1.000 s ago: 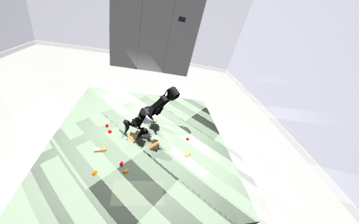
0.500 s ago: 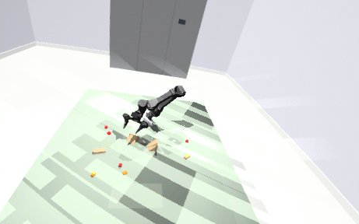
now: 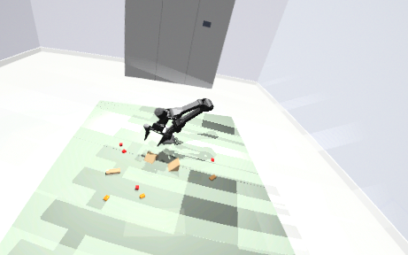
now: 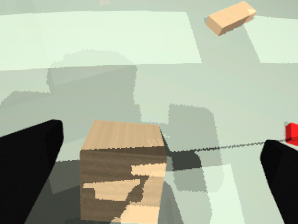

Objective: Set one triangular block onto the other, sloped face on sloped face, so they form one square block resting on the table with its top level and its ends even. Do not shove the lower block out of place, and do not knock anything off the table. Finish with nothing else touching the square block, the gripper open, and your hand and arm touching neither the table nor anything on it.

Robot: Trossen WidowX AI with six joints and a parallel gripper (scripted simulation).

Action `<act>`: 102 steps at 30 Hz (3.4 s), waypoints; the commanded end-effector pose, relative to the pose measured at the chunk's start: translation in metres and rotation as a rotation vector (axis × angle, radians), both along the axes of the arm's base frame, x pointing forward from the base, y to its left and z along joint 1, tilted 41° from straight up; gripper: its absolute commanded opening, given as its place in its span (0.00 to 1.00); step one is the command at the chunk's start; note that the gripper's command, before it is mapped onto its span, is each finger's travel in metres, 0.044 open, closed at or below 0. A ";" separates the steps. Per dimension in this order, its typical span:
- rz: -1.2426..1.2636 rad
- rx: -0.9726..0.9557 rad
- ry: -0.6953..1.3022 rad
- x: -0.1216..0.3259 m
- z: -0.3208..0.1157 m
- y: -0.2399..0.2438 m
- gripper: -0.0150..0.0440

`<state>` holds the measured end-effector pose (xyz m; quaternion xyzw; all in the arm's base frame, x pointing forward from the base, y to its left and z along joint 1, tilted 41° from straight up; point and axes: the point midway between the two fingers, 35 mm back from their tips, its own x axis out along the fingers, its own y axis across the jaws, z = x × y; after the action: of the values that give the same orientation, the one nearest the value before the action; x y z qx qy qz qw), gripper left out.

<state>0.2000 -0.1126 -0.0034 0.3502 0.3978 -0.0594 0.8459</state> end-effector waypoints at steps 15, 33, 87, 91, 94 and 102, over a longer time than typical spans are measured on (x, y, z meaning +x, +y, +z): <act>0.078 0.087 0.051 -0.038 -0.008 0.038 1.00; 0.077 0.084 0.047 0.008 -0.060 0.059 1.00; 0.082 0.088 0.032 0.026 -0.013 0.015 0.25; 0.081 0.089 0.030 0.023 0.004 0.006 0.25; 0.080 0.090 0.028 0.022 0.010 0.004 0.25; 0.080 0.090 0.028 0.022 0.010 0.004 0.25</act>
<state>0.2199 -0.1065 0.0037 0.3739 0.4304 -0.0145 0.8214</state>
